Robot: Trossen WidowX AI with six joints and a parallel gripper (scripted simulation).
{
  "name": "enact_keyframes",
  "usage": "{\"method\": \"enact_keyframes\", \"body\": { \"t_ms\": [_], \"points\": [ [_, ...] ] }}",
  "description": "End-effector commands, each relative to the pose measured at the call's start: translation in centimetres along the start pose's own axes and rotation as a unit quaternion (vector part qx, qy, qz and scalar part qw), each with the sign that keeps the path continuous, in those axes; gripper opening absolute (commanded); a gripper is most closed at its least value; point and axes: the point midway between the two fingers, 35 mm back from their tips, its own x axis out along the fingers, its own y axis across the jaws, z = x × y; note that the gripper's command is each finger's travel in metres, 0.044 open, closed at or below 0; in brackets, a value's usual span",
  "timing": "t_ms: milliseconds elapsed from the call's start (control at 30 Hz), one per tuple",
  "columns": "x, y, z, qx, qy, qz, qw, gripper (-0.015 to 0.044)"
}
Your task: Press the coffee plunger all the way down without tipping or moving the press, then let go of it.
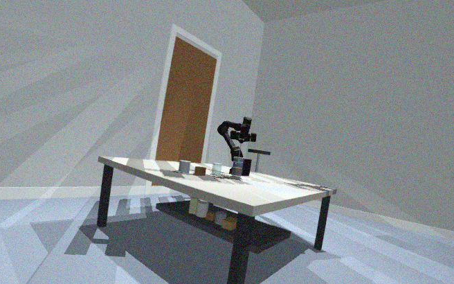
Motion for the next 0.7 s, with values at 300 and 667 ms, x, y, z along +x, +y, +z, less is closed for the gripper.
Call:
{"method": "enact_keyframes", "body": {
  "t_ms": [300,667],
  "points": [
    [1.7,0.1,-2.8,-0.007,0.015,0.002,1.000,0.0123],
    [2.8,0.2,-4.2,-0.007,0.015,0.002,1.000,0.0123]
  ]
}}
